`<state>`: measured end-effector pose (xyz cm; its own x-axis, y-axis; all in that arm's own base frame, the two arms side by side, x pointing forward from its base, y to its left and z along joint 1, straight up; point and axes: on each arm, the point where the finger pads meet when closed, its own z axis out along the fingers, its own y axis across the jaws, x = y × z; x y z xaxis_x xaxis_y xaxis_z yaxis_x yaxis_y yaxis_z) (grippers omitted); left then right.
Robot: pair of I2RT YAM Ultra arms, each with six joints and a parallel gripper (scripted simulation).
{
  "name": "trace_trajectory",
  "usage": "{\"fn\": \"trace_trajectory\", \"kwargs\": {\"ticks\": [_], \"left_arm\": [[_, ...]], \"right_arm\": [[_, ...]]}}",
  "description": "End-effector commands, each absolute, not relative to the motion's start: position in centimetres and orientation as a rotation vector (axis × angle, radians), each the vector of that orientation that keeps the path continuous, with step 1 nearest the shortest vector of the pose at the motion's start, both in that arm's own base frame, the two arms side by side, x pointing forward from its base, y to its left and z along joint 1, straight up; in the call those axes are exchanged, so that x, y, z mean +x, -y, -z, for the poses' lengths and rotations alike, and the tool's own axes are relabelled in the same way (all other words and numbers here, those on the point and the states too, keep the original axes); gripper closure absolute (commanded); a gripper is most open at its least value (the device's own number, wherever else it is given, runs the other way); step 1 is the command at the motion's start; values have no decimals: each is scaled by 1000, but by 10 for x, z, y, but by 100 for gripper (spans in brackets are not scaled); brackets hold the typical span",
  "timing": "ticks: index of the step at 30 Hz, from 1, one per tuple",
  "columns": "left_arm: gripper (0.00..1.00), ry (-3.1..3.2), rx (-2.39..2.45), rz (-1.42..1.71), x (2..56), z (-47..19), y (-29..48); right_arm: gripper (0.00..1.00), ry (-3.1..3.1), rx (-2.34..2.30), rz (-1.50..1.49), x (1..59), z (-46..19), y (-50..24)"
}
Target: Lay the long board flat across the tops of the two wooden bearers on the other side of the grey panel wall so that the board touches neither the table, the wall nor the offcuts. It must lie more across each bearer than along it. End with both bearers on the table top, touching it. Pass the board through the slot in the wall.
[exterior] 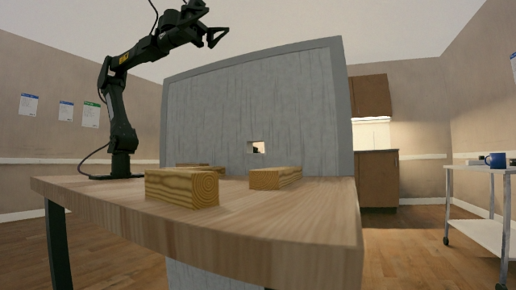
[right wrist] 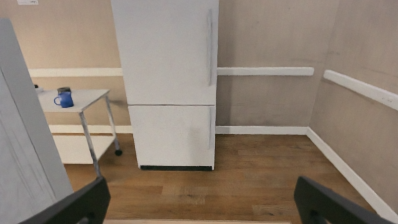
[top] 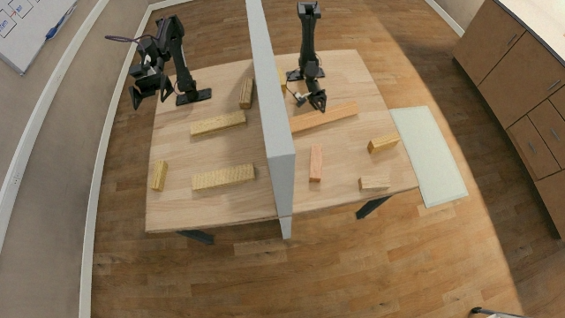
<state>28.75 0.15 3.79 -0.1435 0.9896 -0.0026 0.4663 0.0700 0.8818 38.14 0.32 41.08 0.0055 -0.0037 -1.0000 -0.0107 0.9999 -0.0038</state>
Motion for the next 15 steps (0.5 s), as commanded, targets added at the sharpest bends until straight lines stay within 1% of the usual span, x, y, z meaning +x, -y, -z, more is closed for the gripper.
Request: {"fn": "trace_trajectory", "kwargs": {"ticks": [1, 12, 13, 14, 15], "left_arm": [[100, -1631, 1375, -1049, 295, -60, 1], [100, -1635, 1380, -1047, 294, -60, 1], [100, -1557, 1297, -1111, 307, -81, 2], [47, -1640, 1368, -1056, 294, -61, -2], [47, -1641, 1359, -1062, 295, -62, -4]], "right_arm": [[0, -1509, 2, 0, 372, -438, 0], [0, -1509, 2, 0, 372, -438, 0], [0, -1509, 2, 0, 372, -438, 0], [0, -1509, 2, 0, 372, -438, 0], [0, -1509, 2, 0, 372, -438, 0]]}}
